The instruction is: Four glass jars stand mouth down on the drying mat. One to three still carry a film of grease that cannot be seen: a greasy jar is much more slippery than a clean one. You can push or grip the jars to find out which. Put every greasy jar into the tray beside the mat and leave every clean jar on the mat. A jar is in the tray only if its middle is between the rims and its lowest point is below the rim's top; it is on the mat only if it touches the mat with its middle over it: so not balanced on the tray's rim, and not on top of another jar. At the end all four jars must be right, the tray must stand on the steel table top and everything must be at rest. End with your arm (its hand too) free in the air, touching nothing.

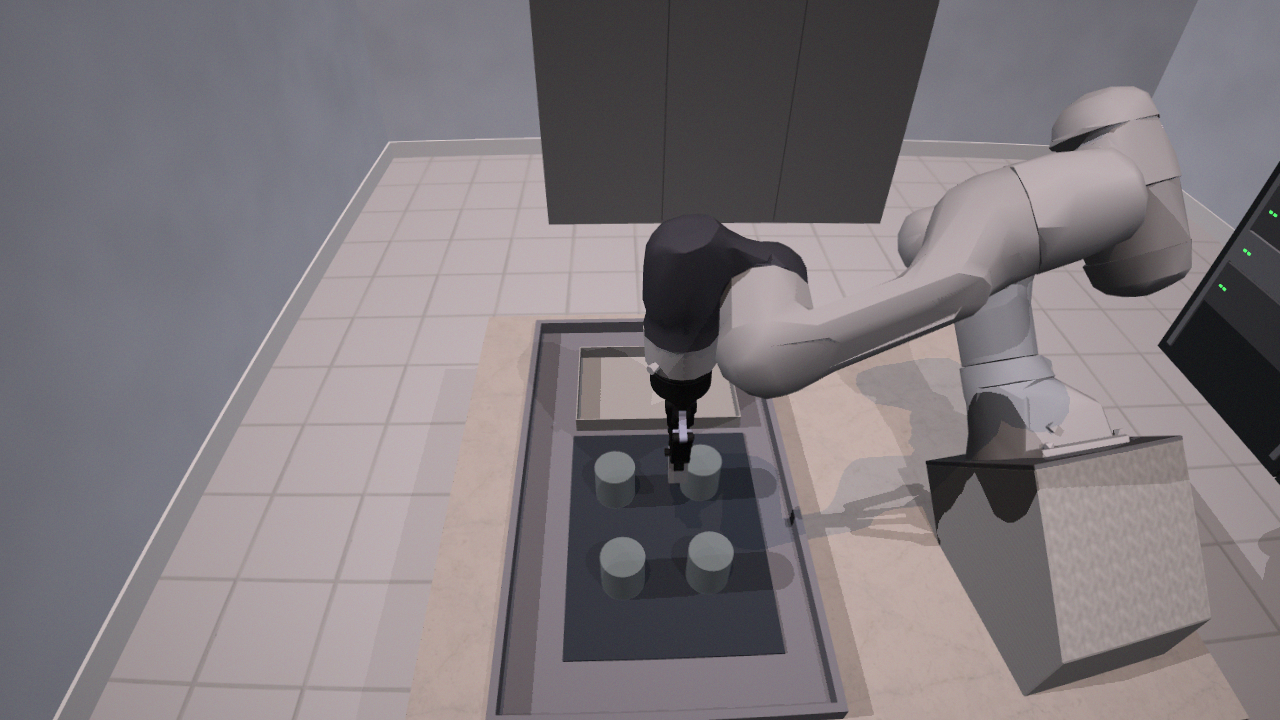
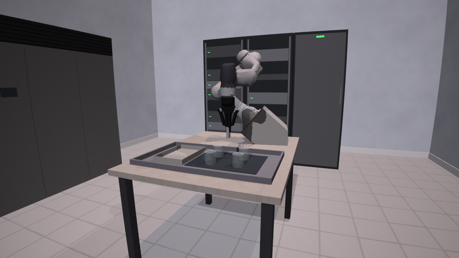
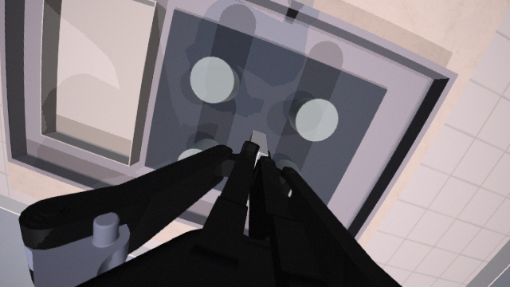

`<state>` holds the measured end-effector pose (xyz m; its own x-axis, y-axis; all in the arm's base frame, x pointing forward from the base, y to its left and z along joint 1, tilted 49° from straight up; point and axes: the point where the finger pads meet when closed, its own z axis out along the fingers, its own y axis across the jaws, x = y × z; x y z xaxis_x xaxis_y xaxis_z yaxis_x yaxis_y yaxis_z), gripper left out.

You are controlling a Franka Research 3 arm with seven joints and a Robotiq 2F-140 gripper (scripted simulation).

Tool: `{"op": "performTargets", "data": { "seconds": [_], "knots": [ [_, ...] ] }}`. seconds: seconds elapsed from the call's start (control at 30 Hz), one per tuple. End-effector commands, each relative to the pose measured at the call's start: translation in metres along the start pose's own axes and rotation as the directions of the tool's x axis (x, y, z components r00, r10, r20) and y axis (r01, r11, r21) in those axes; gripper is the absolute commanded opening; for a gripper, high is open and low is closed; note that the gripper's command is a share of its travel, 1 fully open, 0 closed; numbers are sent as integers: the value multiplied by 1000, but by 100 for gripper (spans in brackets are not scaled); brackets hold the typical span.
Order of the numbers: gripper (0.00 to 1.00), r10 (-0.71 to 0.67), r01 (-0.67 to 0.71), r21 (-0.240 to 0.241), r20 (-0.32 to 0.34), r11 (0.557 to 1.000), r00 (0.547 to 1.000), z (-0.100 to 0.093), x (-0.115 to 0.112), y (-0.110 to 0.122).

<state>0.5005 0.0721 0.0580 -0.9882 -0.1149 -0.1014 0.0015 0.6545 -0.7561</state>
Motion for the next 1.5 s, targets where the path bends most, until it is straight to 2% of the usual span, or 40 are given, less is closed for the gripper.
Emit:
{"op": "performTargets", "data": {
  "seconds": [0.0,0.07,0.37,0.43,0.57,0.63,1.03,1.47],
  "knots": [
    [0,-13,13,-10,33,1000,999,6,-13,-5],
    [0,-13,13,-10,33,1000,999,6,-13,-5],
    [0,-13,13,-10,33,1000,999,6,-29,-76],
    [0,-13,13,-10,33,1000,999,6,-29,-76],
    [0,-13,13,-10,33,1000,999,25,-30,-75],
    [0,-13,13,-10,33,1000,999,25,-30,-75],
    [0,-13,13,-10,33,1000,999,82,-32,-75],
    [0,-13,13,-10,33,1000,999,82,-32,-75]
  ]
}}
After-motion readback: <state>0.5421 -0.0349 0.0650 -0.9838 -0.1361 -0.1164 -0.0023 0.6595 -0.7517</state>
